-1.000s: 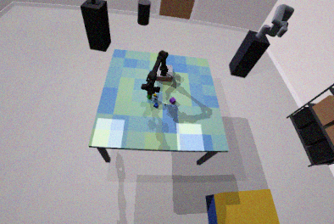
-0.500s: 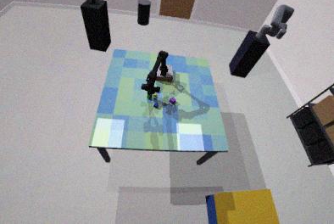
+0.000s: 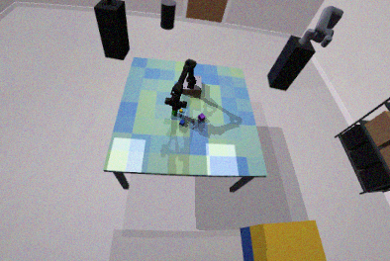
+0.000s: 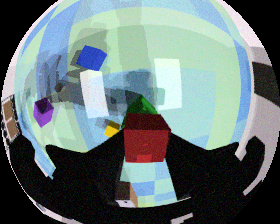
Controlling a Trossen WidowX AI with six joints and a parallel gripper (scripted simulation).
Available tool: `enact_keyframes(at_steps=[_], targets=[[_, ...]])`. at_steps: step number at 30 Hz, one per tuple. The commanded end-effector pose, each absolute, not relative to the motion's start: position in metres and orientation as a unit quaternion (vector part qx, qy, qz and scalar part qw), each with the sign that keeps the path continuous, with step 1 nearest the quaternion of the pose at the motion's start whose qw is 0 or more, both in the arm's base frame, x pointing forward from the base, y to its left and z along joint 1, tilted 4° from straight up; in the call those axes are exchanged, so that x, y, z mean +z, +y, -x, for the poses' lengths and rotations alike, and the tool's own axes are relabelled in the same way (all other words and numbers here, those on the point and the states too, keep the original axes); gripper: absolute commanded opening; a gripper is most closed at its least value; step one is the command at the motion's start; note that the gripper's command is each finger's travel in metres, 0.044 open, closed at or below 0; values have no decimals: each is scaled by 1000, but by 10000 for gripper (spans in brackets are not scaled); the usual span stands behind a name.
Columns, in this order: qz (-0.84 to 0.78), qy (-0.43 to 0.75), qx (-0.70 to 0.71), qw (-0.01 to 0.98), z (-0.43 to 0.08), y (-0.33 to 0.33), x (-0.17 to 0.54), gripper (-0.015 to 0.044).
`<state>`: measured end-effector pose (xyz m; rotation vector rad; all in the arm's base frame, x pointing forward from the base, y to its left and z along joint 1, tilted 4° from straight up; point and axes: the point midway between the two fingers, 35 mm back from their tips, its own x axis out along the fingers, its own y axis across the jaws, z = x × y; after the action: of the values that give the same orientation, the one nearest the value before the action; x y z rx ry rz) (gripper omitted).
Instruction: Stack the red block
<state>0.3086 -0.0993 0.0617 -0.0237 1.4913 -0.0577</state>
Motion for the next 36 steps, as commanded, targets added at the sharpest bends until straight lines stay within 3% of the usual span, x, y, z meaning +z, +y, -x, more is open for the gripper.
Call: enact_keyframes(at_steps=[1, 17, 36], targets=[[11, 678, -26, 734, -309, -99, 62, 26], [11, 678, -26, 734, -309, -99, 62, 440], [11, 678, -26, 734, -309, -99, 62, 440]])
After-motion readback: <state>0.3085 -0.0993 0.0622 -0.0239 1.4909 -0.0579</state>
